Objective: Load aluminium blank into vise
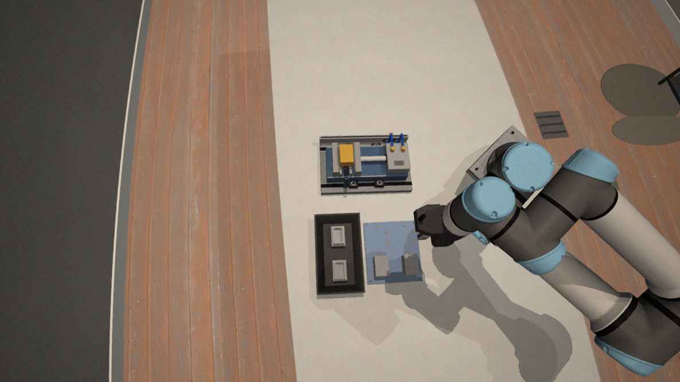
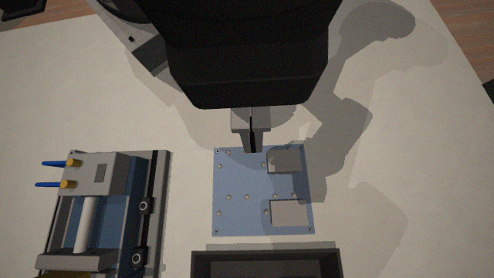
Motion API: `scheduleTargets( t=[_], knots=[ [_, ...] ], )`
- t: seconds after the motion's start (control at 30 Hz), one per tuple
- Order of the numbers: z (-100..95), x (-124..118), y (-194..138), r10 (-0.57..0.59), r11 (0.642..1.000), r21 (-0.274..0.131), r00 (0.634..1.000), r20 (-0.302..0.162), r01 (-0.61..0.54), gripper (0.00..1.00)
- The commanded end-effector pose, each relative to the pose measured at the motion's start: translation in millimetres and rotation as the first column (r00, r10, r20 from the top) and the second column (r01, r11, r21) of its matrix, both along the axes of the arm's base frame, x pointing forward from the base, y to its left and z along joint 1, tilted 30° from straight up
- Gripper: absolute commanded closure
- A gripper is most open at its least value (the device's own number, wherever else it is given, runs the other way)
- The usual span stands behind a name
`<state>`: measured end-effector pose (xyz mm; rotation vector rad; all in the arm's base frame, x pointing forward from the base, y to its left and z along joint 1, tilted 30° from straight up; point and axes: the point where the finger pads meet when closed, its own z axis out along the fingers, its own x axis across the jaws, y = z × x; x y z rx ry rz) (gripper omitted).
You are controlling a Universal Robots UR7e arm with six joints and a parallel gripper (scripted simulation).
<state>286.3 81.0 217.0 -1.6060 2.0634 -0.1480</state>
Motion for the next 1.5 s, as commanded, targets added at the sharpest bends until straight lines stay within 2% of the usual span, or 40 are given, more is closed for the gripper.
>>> scheduleTargets(
  t=[0.0,0.37,0.47,0.8,0.97,1.47],
  knots=[
    [13.0,11.3,-9.4,0.001,1.000,-0.007,1.000,-0.016,-0.001,1.00],
    [40.4,69.6,-33.5,0.003,1.000,-0.009,1.000,-0.018,-0.003,1.00],
    [41.6,75.8,-34.6,0.003,1.000,-0.008,1.000,-0.018,-0.003,1.00],
    [44.6,126.1,-35.1,0.003,1.000,-0.002,1.000,-0.008,-0.003,1.00],
    [44.0,136.1,-33.7,0.003,1.000,0.000,1.000,-0.006,-0.003,1.00],
    [42.8,138.4,-33.2,0.003,1.000,0.000,1.000,-0.005,-0.003,1.00]
  ],
)
